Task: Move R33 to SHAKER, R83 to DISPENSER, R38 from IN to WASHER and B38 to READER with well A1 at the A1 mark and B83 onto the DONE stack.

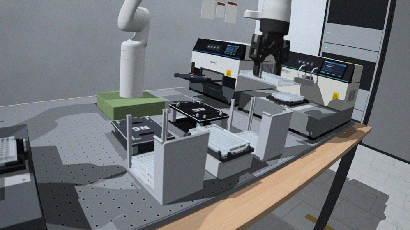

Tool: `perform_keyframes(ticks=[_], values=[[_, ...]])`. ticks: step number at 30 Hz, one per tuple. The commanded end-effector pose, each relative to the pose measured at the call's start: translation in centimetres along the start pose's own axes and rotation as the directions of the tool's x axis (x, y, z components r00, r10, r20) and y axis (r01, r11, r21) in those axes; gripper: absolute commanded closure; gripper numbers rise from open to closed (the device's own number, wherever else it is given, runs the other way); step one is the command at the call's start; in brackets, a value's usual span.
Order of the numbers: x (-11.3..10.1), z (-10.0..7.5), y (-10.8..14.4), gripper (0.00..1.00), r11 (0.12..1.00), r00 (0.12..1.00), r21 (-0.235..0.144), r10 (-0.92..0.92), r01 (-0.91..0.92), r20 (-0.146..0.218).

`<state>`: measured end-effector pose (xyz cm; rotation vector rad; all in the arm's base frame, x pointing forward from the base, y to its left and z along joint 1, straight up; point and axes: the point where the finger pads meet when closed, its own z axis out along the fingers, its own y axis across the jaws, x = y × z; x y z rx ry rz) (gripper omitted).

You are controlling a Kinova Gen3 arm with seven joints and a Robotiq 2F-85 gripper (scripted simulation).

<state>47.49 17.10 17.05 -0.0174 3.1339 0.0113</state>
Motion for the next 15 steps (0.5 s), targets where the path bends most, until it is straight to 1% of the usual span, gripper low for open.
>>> perform_keyframes(ticks=[1, 11, 15], values=[[-0.1, 0.6, -0.2, 0.06, 1.000, 1.000, 0.005, 0.004, -0.004, 0.001], [0.0, 2.0, -0.1, 0.06, 1.000, 1.000, 0.005, 0.004, -0.004, 0.001], [0.0, 2.2, -0.1, 0.06, 1.000, 1.000, 0.004, 0.005, -0.005, 0.000]])
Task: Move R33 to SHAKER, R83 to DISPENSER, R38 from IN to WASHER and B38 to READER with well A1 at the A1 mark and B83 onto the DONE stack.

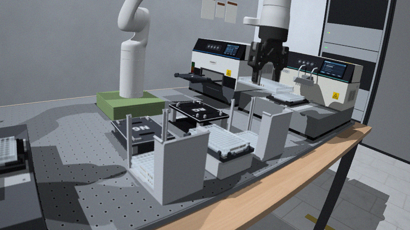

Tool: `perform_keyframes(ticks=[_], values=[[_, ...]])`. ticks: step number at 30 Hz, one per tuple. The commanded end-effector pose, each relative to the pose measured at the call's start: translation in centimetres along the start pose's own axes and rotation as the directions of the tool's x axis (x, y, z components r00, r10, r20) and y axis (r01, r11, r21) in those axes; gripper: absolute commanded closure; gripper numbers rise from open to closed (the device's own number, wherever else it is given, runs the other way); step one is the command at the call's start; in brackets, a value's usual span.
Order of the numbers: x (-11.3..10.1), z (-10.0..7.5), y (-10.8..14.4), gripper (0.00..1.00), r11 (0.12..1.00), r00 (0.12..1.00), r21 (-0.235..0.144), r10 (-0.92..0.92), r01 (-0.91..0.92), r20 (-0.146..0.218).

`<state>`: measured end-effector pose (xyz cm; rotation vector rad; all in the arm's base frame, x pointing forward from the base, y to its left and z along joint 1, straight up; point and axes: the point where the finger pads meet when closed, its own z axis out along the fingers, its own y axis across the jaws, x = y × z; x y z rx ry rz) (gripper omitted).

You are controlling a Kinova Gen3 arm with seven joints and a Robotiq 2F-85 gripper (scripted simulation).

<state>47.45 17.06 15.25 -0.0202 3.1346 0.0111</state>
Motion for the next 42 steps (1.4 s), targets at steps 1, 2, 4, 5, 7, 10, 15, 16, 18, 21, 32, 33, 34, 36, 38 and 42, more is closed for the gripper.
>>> perform_keyframes(ticks=[1, 2, 4, 5, 7, 10, 15, 16, 18, 21, 32, 33, 34, 36, 38, 42], values=[[0.0, 0.6, -0.1, 0.06, 1.000, 1.000, 0.005, 0.006, -0.006, 0.002], [0.0, 0.7, -0.1, 0.06, 1.000, 1.000, 0.005, 0.006, -0.006, 0.002], [0.0, 1.0, 0.0, 0.06, 1.000, 1.000, 0.005, 0.006, -0.006, 0.002], [0.0, 1.1, 0.0, 0.06, 1.000, 1.000, 0.005, 0.006, -0.006, 0.001], [0.0, 1.4, 0.0, 0.06, 1.000, 1.000, 0.005, 0.006, -0.006, 0.002], [0.0, 1.8, 0.0, 0.06, 1.000, 1.000, 0.005, 0.006, -0.006, 0.002], [0.0, 2.2, 0.0, 0.06, 1.000, 1.000, 0.005, 0.006, -0.006, 0.002], [0.0, 2.3, 0.0, 0.06, 1.000, 1.000, 0.002, 0.007, -0.007, 0.000], [0.0, 2.6, 0.0, 0.06, 1.000, 1.000, 0.005, 0.006, -0.006, 0.001], [0.0, 3.0, 0.0, 0.06, 1.000, 1.000, 0.005, 0.006, -0.006, 0.001], [0.1, 4.2, 0.0, 0.06, 1.000, 1.000, 0.004, 0.006, -0.006, 0.001], [0.1, 4.1, 0.0, 0.06, 1.000, 1.000, 0.003, 0.008, -0.008, -0.003], [0.1, 4.0, 0.0, 0.06, 1.000, 1.000, 0.002, 0.008, -0.008, -0.002], [0.1, 4.0, 0.1, 0.06, 1.000, 1.000, 0.001, 0.008, -0.008, -0.001], [0.1, 4.0, 0.1, 0.06, 1.000, 1.000, 0.001, 0.008, -0.008, -0.001], [0.1, 3.9, 0.0, 0.06, 1.000, 1.000, 0.001, 0.002, -0.002, -0.001]])
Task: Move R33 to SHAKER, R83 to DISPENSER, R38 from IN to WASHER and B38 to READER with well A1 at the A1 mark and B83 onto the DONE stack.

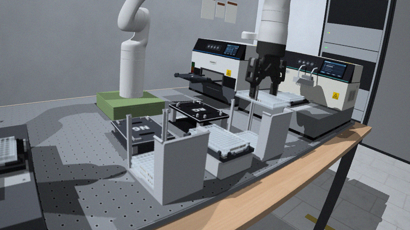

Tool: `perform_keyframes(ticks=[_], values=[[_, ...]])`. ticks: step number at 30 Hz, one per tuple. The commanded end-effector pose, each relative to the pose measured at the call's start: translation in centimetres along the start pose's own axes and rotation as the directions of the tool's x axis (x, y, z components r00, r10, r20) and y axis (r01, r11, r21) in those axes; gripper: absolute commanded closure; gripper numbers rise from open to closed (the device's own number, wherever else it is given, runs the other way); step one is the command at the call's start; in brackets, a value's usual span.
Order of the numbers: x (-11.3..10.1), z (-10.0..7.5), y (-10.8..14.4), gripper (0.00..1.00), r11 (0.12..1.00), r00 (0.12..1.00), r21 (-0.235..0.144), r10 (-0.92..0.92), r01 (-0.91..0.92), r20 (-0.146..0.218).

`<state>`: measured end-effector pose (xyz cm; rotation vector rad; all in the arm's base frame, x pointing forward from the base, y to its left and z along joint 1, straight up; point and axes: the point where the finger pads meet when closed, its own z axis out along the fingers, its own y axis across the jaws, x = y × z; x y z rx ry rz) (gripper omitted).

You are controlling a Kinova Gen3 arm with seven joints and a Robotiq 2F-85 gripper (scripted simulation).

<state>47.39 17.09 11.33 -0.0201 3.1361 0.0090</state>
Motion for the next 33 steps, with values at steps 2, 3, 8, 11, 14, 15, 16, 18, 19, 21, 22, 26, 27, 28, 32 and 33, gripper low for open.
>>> perform_keyframes(ticks=[2, 3, 8, 11, 14, 15, 16, 18, 19, 21, 22, 26, 27, 28, 32, 33], values=[[0.0, 0.0, 0.0, 0.06, 1.000, 1.000, 0.000, 0.002, -0.002, 0.001], [-0.1, 0.1, 0.0, 0.06, 1.000, 1.000, 0.000, 0.008, -0.008, 0.001], [0.0, 0.0, 0.0, 0.06, 1.000, 1.000, 0.000, 0.002, -0.002, 0.001], [-0.2, 0.3, 0.1, 0.06, 1.000, 1.000, -0.001, 0.008, -0.008, 0.003], [-0.1, 0.6, 0.0, 0.06, 1.000, 1.000, 0.001, 0.007, -0.007, 0.002], [-0.1, 0.7, 0.0, 0.06, 1.000, 1.000, 0.001, 0.007, -0.007, 0.002], [-0.1, 0.7, 0.0, 0.06, 1.000, 1.000, 0.001, 0.007, -0.007, 0.002], [-0.1, 0.8, 0.0, 0.06, 1.000, 1.000, 0.001, 0.007, -0.007, 0.002], [-0.1, 0.9, 0.0, 0.06, 1.000, 1.000, 0.001, 0.007, -0.007, 0.002], [-0.1, 1.0, 0.0, 0.06, 1.000, 1.000, 0.001, 0.007, -0.007, 0.002], [-0.1, 1.1, 0.0, 0.06, 1.000, 1.000, 0.001, 0.007, -0.007, 0.002], [-0.1, 1.2, 0.0, 0.06, 1.000, 1.000, 0.000, 0.008, -0.008, 0.002], [-0.1, 1.3, 0.0, 0.06, 1.000, 1.000, 0.000, 0.007, -0.007, 0.002], [0.0, 1.4, 0.0, 0.06, 1.000, 1.000, 0.001, 0.007, -0.007, 0.002], [0.0, 1.6, 0.0, 0.06, 1.000, 1.000, 0.001, 0.007, -0.007, 0.002], [0.0, 1.7, 0.0, 0.06, 1.000, 1.000, 0.001, 0.007, -0.007, 0.002]])
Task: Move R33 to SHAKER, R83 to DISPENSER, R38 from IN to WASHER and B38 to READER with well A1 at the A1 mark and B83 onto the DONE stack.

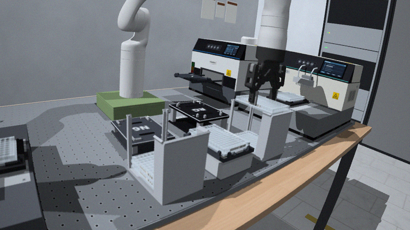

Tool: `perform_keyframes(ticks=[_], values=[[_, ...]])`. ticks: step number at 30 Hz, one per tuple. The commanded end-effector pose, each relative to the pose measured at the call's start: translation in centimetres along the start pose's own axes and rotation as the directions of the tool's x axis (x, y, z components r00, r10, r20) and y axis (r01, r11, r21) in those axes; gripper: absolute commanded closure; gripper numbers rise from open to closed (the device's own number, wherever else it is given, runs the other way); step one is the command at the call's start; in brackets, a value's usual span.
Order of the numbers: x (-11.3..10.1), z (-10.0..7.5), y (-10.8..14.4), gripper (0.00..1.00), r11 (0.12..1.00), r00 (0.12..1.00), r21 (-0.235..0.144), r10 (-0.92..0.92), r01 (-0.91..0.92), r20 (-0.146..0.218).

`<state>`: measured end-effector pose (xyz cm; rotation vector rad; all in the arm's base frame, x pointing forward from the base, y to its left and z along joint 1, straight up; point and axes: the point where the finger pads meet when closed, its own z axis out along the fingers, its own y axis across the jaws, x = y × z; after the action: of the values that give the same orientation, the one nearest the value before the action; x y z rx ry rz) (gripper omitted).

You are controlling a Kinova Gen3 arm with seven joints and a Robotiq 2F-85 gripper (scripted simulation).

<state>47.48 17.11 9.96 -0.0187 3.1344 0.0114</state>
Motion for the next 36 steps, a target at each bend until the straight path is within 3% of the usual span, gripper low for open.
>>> perform_keyframes(ticks=[1, 36], values=[[0.0, 0.4, 0.0, 0.06, 1.000, 1.000, 0.002, 0.006, -0.006, 0.000], [0.1, 2.5, 0.0, 0.06, 1.000, 1.000, 0.002, 0.006, -0.006, 0.000]])
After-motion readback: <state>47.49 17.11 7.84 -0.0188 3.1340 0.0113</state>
